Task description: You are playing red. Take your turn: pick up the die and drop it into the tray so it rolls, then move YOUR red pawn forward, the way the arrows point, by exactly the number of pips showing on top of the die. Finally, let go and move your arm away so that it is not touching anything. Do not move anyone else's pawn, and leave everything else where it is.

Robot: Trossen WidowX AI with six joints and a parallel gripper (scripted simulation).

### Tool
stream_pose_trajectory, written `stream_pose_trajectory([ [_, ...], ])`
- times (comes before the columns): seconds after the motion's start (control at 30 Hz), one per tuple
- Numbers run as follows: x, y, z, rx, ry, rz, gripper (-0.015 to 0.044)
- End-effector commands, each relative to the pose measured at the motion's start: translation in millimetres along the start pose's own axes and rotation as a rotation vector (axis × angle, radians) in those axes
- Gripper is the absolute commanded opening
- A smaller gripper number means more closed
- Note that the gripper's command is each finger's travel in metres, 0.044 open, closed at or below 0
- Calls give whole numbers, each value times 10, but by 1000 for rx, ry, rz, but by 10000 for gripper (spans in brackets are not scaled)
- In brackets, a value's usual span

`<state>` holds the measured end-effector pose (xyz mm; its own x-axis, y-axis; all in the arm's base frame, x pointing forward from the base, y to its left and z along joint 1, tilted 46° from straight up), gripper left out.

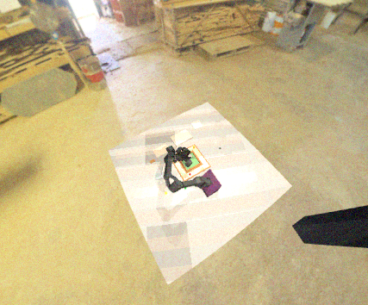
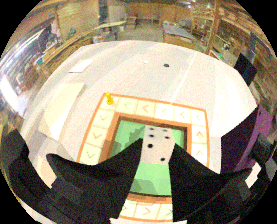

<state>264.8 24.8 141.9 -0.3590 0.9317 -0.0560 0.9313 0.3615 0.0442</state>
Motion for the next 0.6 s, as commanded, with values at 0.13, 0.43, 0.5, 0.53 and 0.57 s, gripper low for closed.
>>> stream_pose_trajectory([
  [0.13,0,2,-5,-1,0,0,0],
  [0.43,0,2,-5,-1,0,0,105],
  [0.5,0,2,-5,-1,0,0,157],
  [0.53,0,2,-5,-1,0,0,184],
  [0.57,0,2,-5,-1,0,0,210],
])
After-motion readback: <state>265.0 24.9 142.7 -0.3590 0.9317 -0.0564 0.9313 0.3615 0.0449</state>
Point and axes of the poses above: the point midway between the two fingers, 35 mm back from their tips, its own z axis out along the fingers, its own y axis across the jaws, x = y × z, the point moved 8 cm from there along -z, back along the fingers, and after that the axes turned 13 degrees about -z, right-handed, at the moved point
